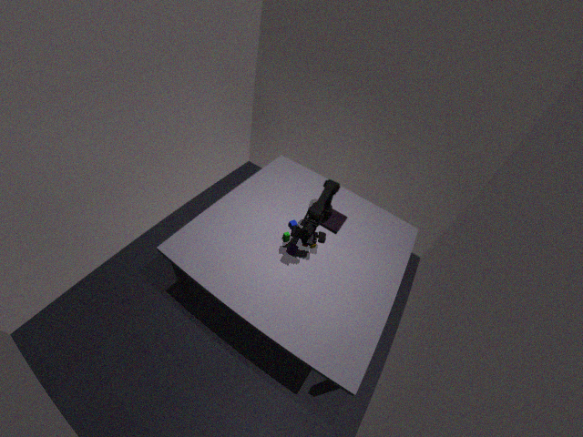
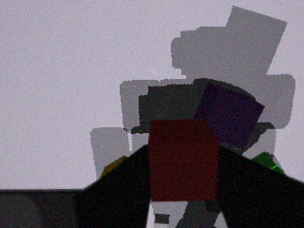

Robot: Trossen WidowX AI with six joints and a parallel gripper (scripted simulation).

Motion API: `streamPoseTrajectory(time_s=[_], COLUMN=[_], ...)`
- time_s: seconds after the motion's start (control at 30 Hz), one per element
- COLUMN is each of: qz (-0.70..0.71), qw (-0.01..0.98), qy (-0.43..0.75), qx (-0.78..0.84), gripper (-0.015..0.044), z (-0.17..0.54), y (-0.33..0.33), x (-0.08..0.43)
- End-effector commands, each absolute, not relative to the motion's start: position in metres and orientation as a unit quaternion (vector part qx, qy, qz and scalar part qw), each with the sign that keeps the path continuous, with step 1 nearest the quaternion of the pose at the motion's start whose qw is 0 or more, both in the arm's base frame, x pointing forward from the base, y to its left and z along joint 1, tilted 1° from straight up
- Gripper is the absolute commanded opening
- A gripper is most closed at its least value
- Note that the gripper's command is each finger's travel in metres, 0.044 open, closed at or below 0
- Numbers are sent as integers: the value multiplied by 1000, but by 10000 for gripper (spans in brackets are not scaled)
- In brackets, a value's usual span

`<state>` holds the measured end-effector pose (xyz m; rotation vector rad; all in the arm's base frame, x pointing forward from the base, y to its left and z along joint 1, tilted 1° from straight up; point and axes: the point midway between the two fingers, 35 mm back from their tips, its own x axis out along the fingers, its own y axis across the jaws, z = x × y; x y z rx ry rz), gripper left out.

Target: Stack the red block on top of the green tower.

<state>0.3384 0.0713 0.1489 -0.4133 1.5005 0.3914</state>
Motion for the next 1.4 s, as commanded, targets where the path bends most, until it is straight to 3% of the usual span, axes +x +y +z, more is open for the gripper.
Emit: streamPoseTrajectory(time_s=[0.0,0.7,1.37], qz=[176,172,172], qw=[695,694,693], qy=[671,673,673], qx=[-188,-191,-191], gripper=[0,0,0], z=[149,149,110], y=[48,-69,-74], x=[338,314,313])
